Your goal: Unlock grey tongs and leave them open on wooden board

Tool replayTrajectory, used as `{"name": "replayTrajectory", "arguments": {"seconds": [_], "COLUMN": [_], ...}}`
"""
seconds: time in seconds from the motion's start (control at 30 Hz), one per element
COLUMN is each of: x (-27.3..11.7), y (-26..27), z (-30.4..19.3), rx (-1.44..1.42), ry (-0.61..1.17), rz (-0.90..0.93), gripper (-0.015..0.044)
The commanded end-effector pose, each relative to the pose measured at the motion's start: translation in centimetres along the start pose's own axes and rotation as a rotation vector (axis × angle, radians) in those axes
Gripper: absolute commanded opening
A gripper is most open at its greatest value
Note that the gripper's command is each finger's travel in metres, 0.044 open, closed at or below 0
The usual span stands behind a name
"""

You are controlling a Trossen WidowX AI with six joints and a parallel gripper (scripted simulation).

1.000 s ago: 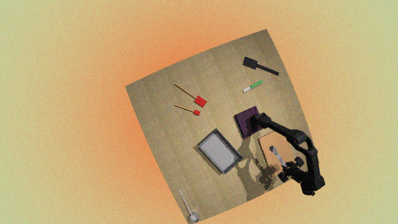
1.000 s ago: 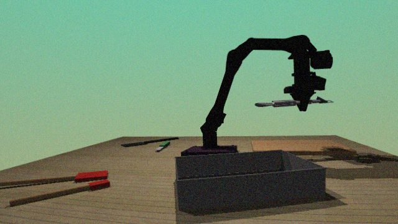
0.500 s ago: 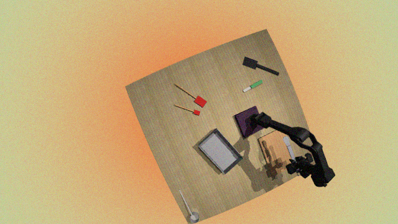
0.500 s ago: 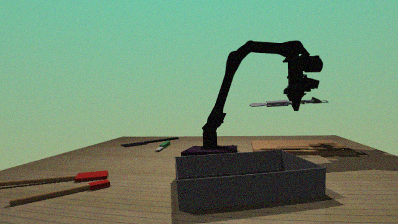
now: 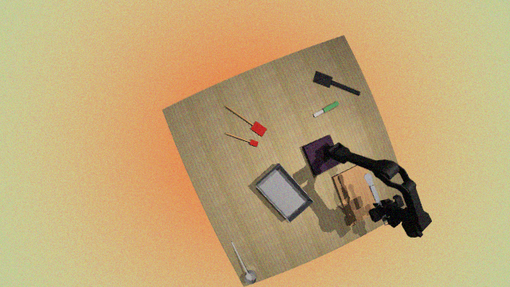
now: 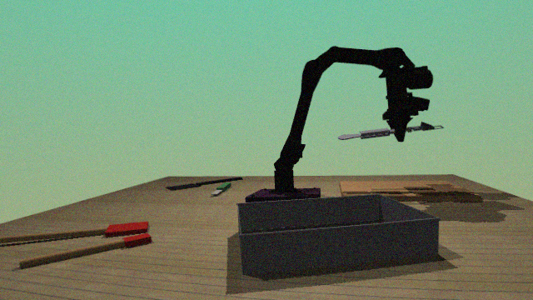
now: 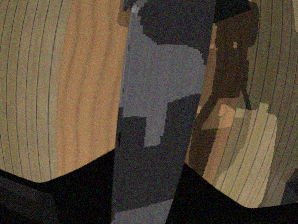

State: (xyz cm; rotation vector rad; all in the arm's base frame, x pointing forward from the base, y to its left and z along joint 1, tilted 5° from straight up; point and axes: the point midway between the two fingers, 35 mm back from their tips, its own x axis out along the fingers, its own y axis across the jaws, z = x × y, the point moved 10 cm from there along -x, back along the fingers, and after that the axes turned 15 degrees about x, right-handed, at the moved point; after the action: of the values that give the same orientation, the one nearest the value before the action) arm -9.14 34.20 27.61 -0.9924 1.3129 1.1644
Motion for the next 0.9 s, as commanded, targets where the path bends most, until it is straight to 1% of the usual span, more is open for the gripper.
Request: {"name": "replayTrajectory", "arguments": {"seconds": [0.0,0.87], "x": [-0.5,-1.2], "y": [0.1,-0.5], "z": [-0.6,-5.0], "rx": [-0.008,-0.047], "ry": [-0.074,-0.555], "rz": [0.011,0.104], "gripper": [-0.015,-0.015]}}
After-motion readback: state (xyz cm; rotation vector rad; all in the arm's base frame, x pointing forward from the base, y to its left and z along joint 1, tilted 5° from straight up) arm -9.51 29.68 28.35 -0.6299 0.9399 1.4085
